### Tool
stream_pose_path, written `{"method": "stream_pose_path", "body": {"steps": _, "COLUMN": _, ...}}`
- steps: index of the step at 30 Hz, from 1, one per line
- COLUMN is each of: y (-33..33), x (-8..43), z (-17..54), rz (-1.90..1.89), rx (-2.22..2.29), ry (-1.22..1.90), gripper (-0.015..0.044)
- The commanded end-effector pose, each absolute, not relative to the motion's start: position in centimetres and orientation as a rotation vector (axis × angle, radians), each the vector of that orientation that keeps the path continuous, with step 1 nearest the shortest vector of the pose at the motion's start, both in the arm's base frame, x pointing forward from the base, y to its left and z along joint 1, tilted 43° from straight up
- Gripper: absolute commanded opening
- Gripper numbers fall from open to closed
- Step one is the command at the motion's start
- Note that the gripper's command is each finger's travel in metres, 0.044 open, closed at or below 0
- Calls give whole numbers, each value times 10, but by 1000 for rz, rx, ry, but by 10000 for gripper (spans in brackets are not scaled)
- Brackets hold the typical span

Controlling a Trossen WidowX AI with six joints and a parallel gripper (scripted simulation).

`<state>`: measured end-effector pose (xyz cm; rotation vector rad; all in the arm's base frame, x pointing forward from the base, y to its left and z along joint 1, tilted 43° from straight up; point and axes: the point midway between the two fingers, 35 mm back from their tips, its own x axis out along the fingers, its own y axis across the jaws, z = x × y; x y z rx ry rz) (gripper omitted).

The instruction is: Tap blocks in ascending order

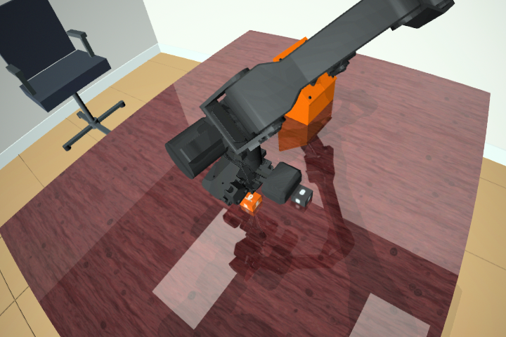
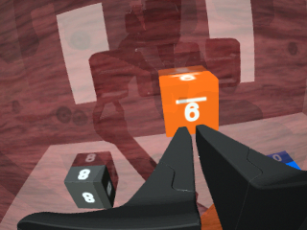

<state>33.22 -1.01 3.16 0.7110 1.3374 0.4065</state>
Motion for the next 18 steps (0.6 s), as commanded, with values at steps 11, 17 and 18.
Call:
{"method": "stream_pose_path", "body": {"steps": 11, "y": 46, "x": 276, "z": 162, "rz": 412, "rx": 704, "ry": 1332, "gripper": 309}}
{"method": "stream_pose_path", "body": {"steps": 17, "y": 60, "x": 251, "z": 188, "rz": 414, "rx": 707, "ry": 1332, "gripper": 400}}
{"method": "stream_pose_path", "body": {"steps": 18, "y": 60, "x": 251, "z": 188, "rz": 414, "rx": 707, "ry": 1332, "gripper": 400}}
